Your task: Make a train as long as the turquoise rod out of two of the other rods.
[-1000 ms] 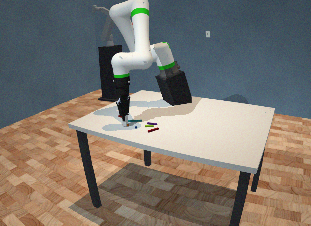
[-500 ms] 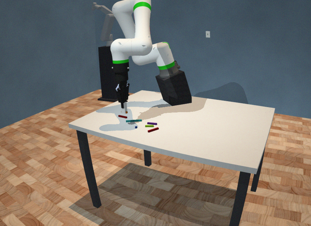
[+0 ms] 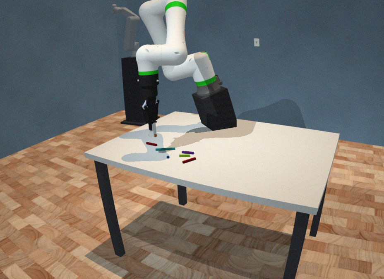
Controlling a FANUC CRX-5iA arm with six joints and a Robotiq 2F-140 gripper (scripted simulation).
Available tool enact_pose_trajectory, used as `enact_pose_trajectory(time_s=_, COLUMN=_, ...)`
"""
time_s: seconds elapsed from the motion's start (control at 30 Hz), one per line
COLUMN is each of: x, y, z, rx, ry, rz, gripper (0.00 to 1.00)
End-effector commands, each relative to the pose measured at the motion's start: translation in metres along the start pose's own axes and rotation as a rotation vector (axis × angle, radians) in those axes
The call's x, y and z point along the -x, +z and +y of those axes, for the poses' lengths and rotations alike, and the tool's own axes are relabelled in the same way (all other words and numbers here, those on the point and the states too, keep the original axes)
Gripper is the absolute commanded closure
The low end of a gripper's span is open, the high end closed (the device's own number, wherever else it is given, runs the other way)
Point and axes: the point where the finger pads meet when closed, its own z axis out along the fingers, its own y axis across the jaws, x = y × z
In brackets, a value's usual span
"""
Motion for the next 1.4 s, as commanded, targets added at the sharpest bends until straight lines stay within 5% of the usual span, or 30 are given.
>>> enact_pose_trajectory(time_s=0.0, x=0.030, y=0.000, z=-0.013, rx=0.000, ry=-0.042, rz=0.001, gripper=0.97)
enact_pose_trajectory(time_s=0.23, x=0.078, y=-0.001, z=-0.040, rx=0.001, ry=-0.110, rz=-0.001, gripper=0.97)
enact_pose_trajectory(time_s=0.83, x=0.078, y=0.003, z=-0.040, rx=0.000, ry=-0.111, rz=0.000, gripper=0.97)
enact_pose_trajectory(time_s=1.37, x=0.079, y=0.054, z=-0.040, rx=0.000, ry=-0.111, rz=0.000, gripper=0.97)
